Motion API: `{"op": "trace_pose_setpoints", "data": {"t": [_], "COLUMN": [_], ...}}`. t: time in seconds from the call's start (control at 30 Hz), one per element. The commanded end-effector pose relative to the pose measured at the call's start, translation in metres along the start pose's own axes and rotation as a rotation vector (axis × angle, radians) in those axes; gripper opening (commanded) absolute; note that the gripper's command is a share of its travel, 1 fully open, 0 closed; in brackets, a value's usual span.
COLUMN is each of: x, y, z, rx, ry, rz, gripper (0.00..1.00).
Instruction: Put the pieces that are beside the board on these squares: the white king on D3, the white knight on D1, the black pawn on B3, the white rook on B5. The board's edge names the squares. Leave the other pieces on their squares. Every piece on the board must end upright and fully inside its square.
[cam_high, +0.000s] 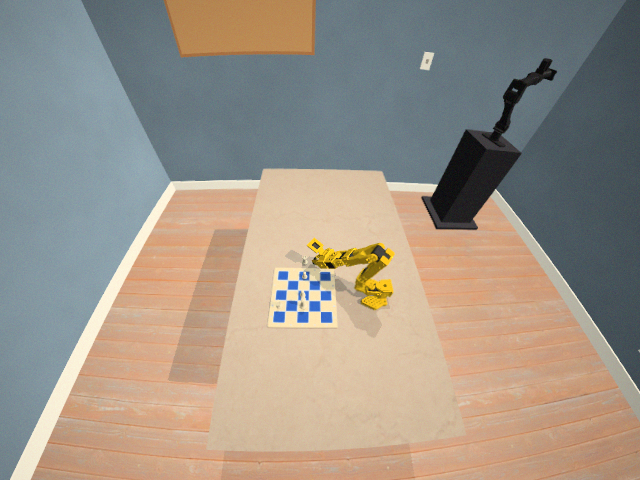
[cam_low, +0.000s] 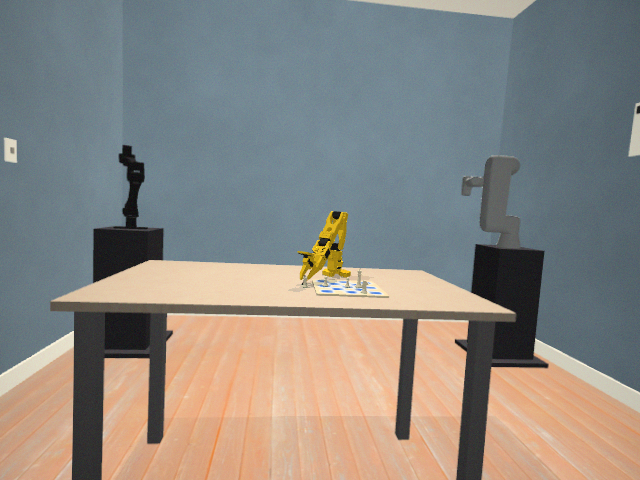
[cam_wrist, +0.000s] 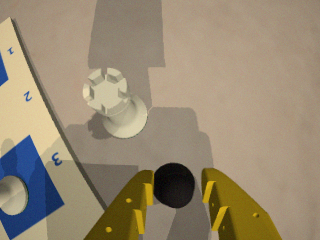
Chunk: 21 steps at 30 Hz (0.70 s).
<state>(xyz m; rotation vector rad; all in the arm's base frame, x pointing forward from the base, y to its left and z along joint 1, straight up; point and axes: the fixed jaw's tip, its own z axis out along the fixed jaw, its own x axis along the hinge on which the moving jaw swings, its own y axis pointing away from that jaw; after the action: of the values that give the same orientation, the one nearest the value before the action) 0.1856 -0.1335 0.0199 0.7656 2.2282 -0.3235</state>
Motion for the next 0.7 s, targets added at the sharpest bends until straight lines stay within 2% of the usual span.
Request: {"op": "trace_pose_setpoints", "data": {"t": [0.0, 0.67], "x": [0.0052, 0.0110], "y": [-0.0016, -0.0014], "z": [0.0032, 0.0038], "rx": [0.005, 0.004], "ry": [0.003, 0.003], "rz": [0.000, -0.001], "gripper": [0.09, 0.09]}}
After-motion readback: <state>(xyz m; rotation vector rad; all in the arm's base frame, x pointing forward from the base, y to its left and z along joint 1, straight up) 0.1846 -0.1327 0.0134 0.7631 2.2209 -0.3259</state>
